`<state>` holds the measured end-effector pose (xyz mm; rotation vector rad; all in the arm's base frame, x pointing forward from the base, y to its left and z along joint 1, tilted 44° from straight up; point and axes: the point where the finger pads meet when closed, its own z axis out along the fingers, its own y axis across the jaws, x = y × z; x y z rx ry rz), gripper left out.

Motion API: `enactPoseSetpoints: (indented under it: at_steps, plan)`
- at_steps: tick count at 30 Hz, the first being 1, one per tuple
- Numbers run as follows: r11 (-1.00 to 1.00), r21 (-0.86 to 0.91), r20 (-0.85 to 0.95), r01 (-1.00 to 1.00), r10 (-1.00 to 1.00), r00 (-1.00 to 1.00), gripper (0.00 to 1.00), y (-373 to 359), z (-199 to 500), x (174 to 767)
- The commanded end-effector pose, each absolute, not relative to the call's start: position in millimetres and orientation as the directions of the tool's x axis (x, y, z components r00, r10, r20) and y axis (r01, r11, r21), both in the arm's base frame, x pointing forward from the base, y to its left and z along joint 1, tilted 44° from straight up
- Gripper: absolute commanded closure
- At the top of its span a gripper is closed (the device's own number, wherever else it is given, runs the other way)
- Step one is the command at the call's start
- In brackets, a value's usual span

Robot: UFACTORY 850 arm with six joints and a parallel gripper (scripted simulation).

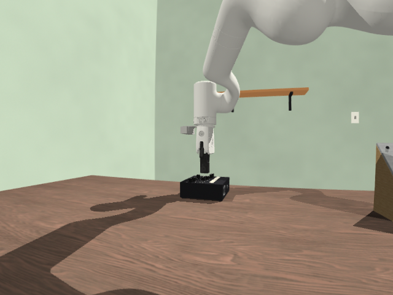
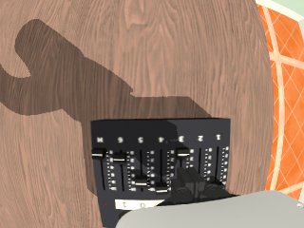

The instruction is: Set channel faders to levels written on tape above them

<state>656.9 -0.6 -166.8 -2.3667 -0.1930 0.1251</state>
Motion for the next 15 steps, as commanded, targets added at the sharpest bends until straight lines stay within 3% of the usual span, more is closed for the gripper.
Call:
enactPoseSetpoints:
  at_steps: [1,15]
  plan:
    - [-0.711,-0.695,-0.032,0.103,0.175,0.984,1.0,-9.5,-157.2,659.4]
    - [-0.711,-0.695,-0.032,0.103,0.175,0.984,1.0,-17.5,-148.9,661.1]
